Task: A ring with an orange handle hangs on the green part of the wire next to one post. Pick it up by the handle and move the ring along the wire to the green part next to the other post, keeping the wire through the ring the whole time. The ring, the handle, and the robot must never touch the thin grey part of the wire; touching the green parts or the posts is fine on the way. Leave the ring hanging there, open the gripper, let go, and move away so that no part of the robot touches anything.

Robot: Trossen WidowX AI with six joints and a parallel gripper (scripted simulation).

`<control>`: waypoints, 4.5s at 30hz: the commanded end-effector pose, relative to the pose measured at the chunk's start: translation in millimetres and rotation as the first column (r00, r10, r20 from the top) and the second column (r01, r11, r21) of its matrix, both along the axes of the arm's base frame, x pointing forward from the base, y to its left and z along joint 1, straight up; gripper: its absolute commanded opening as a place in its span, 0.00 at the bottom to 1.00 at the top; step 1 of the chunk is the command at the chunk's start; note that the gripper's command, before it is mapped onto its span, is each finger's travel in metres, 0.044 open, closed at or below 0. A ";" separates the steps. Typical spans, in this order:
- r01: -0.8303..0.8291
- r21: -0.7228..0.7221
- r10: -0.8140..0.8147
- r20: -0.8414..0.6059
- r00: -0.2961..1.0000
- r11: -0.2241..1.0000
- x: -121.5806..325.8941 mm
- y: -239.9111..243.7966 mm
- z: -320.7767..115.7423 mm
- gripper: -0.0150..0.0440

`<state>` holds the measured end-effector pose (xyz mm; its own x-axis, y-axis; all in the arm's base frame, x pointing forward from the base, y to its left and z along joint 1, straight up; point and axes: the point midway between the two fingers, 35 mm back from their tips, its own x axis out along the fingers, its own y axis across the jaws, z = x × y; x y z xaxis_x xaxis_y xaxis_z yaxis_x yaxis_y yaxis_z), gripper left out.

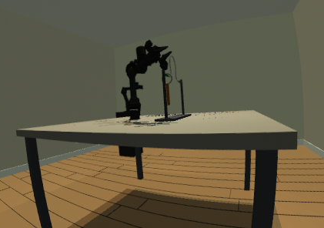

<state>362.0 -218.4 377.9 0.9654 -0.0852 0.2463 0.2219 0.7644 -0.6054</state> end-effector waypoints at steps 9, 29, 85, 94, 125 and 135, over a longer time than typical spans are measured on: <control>0.022 0.194 -0.007 -0.080 0.997 0.981 -31.2 -50.8 -77.9 0.53; -0.072 0.533 0.232 -0.239 0.943 0.843 -119.8 6.8 -283.7 0.53; -0.103 0.631 0.302 -0.217 0.928 0.769 -60.4 54.2 -265.9 0.53; -0.104 0.631 0.303 -0.216 0.928 0.769 -46.2 55.6 -266.7 0.53; -0.107 0.632 0.303 -0.210 0.930 0.768 -23.1 60.0 -268.4 0.53; -0.107 0.632 0.303 -0.210 0.930 0.768 -23.1 60.0 -268.4 0.53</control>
<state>338.1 -157.2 108.9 0.9929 0.0926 -0.0753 -0.0941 0.9954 -0.0170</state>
